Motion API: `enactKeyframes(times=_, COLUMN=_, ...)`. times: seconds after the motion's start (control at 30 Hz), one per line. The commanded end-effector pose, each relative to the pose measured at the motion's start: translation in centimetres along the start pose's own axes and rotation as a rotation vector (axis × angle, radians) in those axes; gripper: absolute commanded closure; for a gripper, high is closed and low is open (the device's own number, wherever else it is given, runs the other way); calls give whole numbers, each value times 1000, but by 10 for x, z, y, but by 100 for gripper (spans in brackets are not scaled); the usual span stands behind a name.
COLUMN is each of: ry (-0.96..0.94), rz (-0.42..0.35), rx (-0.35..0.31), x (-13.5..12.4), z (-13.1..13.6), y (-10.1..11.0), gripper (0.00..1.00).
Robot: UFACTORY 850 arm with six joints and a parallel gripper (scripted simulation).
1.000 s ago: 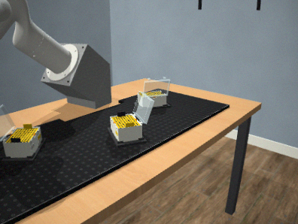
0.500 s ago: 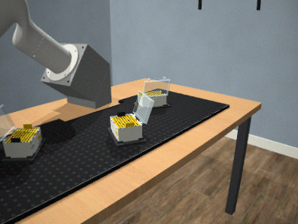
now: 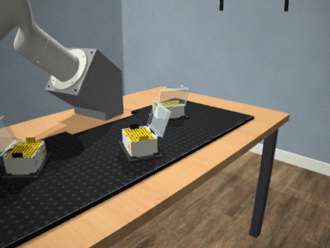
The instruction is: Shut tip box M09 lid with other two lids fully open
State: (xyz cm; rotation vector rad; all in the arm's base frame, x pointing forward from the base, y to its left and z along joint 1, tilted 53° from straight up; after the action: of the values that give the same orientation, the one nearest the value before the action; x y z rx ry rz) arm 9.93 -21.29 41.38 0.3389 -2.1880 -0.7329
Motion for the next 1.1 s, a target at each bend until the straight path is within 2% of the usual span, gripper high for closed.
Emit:
enactKeyframes(times=0.0, ry=0, rz=-1, rx=0, x=0, z=0, y=0, gripper=100)
enactKeyframes(times=0.2, ry=0, rz=-1, rx=0, x=0, z=0, y=-3, gripper=100)
enactKeyframes(times=1.07, ry=0, rz=-1, rx=0, x=0, z=0, y=-43, gripper=100)
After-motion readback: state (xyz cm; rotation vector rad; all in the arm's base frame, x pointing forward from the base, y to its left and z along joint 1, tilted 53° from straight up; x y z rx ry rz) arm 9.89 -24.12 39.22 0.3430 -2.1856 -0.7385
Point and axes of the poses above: the point where the finger pads meet when closed, its own y axis back along the fingers, its own z axis across the jaws, x = y × z, the point moved 9 cm from there along y, back along the fingers, and after that the axes turned 12 degrees about y, right-handed, at the moved point
